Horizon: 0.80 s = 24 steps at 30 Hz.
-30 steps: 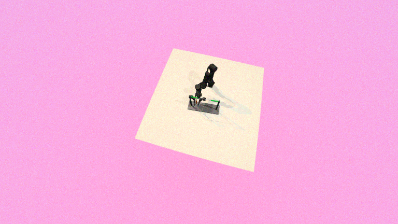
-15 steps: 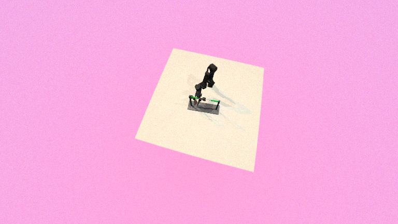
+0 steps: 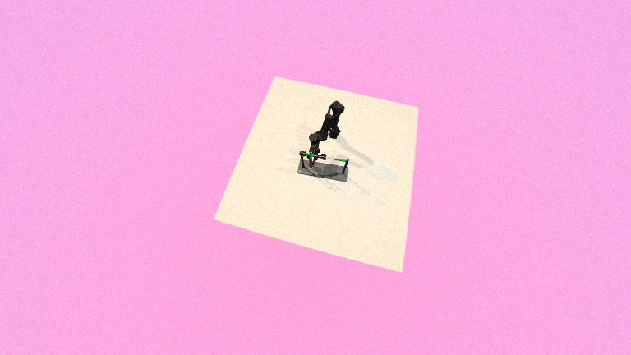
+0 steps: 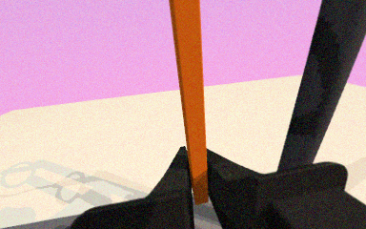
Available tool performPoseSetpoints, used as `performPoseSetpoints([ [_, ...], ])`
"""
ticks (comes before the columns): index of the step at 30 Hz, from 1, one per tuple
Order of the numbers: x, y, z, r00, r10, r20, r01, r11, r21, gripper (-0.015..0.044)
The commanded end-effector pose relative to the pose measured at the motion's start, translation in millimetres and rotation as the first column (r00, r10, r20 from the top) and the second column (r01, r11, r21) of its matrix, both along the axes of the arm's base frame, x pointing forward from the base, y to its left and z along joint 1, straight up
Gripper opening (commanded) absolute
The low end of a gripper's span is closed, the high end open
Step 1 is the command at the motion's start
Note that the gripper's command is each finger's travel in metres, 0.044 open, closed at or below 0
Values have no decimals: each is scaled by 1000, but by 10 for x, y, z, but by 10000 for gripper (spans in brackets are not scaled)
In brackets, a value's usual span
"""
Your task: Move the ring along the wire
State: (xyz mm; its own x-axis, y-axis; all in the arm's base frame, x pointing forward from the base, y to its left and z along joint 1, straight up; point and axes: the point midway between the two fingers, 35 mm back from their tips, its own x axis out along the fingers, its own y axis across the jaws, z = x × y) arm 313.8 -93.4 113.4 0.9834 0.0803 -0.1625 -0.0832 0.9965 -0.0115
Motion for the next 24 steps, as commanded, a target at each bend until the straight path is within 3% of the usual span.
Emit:
performPoseSetpoints([
  [1, 0, 0, 0, 1000, 0, 0, 0, 1000, 0, -150],
  [24, 1, 12, 166, 1000, -3, 2, 3, 1000, -1, -150],
])
